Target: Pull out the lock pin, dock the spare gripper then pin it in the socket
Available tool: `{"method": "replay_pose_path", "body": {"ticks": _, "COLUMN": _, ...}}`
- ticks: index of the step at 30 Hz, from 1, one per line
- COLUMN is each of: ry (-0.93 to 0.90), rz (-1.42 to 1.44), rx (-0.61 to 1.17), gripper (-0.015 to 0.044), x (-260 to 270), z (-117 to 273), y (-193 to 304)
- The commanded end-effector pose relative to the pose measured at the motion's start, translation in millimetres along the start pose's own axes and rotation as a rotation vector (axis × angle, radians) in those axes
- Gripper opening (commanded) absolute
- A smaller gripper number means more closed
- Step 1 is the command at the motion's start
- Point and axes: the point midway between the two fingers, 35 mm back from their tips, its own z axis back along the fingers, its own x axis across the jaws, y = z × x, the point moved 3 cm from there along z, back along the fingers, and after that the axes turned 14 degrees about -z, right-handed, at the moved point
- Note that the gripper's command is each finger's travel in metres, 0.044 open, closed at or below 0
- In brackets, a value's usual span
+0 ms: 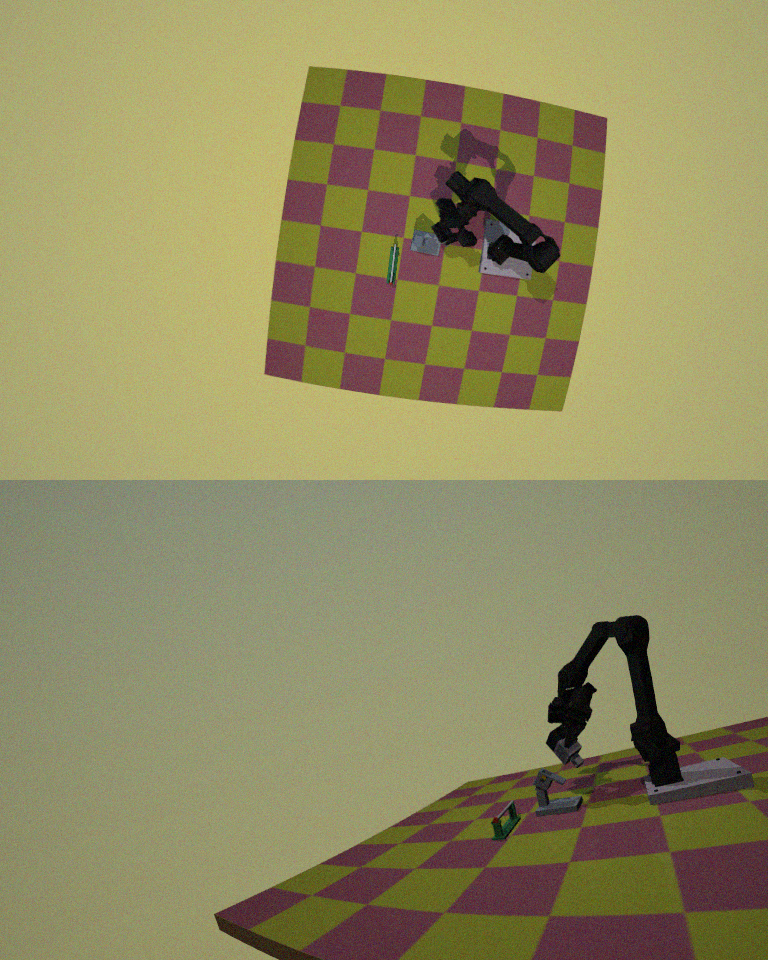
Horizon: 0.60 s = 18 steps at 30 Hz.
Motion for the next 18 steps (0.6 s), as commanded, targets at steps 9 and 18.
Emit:
{"method": "replay_pose_path", "body": {"ticks": 9, "ry": -0.056, "rz": 0.253, "rx": -0.024, "gripper": 0.0000, "x": 8, "z": -2, "y": -1}}
{"method": "replay_pose_path", "body": {"ticks": 18, "ry": -0.089, "rz": 0.453, "rx": -0.045, "gripper": 0.0000, "x": 13, "z": -3, "y": -1}}
